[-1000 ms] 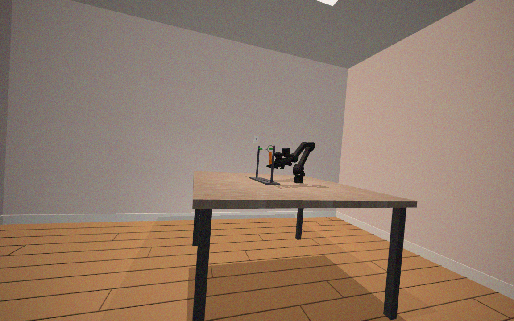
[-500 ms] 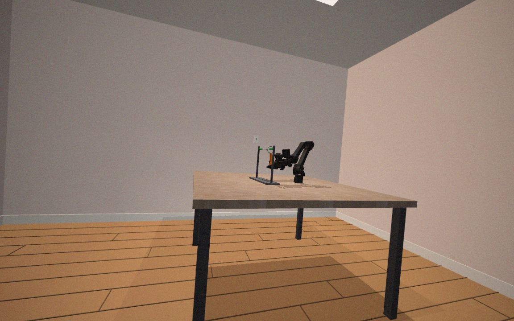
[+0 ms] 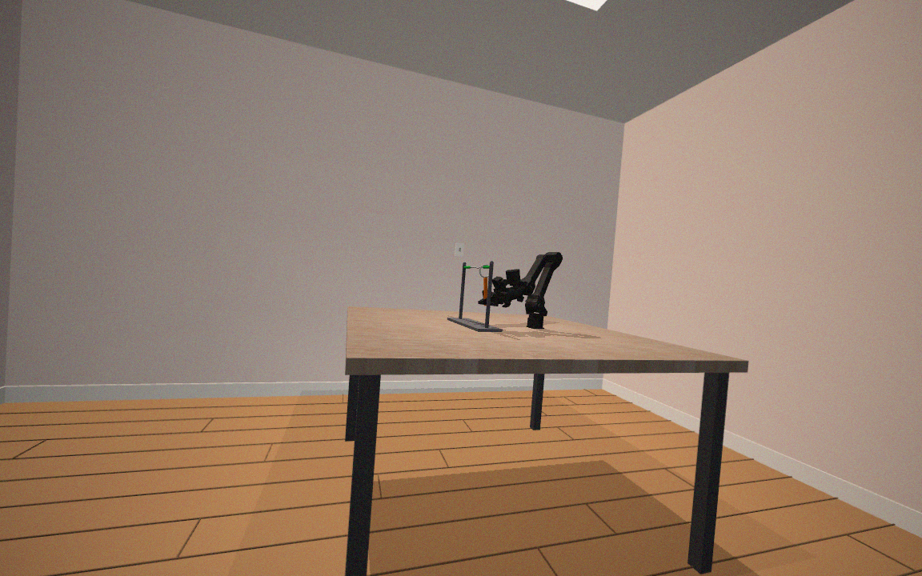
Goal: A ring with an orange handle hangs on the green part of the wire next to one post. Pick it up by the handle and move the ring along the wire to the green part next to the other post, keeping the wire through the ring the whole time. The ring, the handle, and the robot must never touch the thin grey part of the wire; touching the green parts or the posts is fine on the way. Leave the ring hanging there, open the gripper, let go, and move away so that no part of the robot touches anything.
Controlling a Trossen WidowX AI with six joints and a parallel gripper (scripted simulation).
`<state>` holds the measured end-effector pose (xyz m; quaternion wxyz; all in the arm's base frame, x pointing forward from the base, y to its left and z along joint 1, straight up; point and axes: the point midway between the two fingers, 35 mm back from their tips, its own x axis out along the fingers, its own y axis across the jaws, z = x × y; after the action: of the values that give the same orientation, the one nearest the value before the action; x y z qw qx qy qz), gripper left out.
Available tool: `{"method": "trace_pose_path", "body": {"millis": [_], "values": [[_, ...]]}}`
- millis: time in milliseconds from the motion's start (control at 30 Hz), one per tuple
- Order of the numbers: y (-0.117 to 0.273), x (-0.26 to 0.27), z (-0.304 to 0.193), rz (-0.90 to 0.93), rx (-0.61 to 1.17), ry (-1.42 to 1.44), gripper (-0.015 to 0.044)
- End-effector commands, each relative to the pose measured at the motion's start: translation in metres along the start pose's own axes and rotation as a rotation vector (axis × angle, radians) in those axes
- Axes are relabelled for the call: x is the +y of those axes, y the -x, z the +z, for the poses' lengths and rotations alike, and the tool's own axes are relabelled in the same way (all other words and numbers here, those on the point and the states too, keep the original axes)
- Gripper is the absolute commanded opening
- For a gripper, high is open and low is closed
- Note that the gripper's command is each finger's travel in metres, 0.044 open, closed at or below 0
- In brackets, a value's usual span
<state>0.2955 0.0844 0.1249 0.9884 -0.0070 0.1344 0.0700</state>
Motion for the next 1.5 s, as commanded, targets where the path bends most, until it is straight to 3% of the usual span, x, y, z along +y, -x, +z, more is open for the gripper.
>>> {"method": "trace_pose_path", "body": {"millis": [0,533,933,1467], "values": [[0.000,0.000,-0.001,-0.003,0.002,-0.003,-0.0150],[0.000,0.000,-0.001,-0.003,0.002,-0.003,-0.0150],[0.001,0.000,0.000,0.000,0.002,-0.001,0.0160],[0.025,0.001,0.002,-0.002,0.004,-0.003,0.0160]]}}
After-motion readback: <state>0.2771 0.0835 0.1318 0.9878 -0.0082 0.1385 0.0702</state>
